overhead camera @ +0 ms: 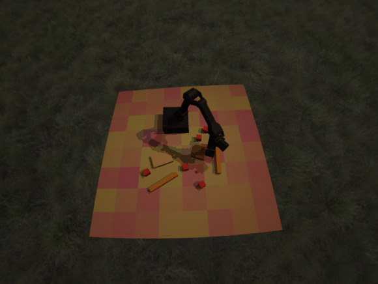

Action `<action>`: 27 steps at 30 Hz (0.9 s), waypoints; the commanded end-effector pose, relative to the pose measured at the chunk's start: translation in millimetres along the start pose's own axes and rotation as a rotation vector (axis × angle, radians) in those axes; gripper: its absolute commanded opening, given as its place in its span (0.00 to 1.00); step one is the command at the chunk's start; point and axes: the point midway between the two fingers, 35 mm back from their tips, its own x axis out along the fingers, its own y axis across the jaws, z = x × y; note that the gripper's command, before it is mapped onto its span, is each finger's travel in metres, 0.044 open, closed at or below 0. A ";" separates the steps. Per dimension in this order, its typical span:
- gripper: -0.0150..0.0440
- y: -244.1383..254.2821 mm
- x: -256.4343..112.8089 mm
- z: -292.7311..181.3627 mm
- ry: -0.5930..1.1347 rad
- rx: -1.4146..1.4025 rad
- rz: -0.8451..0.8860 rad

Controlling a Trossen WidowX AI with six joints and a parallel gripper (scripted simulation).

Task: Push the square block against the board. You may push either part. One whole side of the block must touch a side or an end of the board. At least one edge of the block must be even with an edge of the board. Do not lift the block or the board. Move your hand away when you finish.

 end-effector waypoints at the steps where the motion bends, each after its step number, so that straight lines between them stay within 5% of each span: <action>1: 0.25 -0.2 12.0 -1.4 0.003 0.016 -0.005; 5: 0.25 0.3 54.8 -1.6 0.003 0.016 -0.005; 27: 0.25 -1.7 54.4 -23.4 0.005 0.016 -0.005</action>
